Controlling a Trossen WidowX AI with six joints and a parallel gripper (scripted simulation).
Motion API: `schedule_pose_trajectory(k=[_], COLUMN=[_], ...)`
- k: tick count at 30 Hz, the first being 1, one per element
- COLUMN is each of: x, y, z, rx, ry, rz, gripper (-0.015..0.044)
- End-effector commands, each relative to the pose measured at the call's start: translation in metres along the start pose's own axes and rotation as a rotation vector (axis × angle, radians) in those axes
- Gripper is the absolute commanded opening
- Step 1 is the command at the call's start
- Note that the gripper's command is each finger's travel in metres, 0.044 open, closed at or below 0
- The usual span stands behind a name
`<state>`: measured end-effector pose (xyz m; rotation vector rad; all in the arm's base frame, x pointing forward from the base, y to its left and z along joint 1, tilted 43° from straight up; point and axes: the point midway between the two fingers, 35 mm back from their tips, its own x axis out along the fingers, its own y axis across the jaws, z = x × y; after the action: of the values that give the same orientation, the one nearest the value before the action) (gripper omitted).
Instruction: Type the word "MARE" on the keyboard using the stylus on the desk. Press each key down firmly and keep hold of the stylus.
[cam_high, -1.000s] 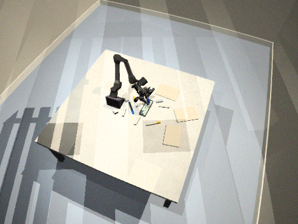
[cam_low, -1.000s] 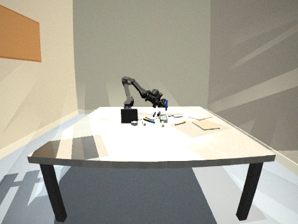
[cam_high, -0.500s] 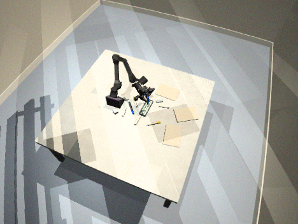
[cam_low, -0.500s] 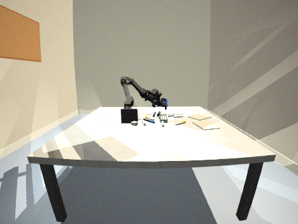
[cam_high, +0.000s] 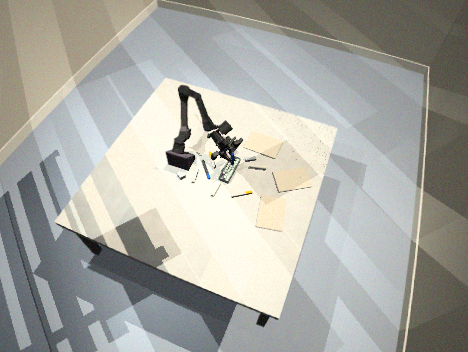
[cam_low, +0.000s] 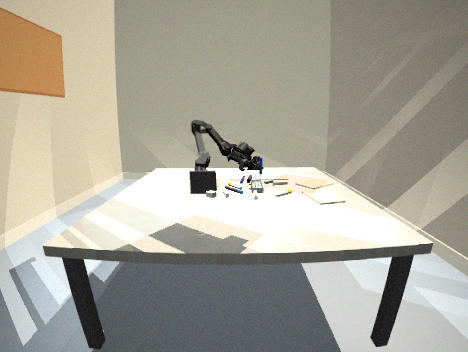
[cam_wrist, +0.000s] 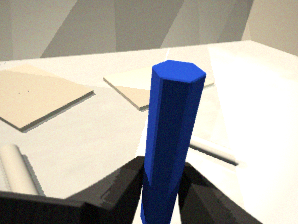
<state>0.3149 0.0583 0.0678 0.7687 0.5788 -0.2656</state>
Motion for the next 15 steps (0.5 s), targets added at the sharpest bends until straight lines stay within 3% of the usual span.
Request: schedule_pose_trajectory(k=[1,13,15], x=[0.003,0.006,0.007], y=[-0.003,-0.004,-0.004], z=[-0.010,-0.020,-0.022], rx=[0.000,0.000,0.001], ry=[0.006,0.006,0.006], rz=[-0.009,-0.009,-0.009], gripper=[0.0000,0.0000,0.0053])
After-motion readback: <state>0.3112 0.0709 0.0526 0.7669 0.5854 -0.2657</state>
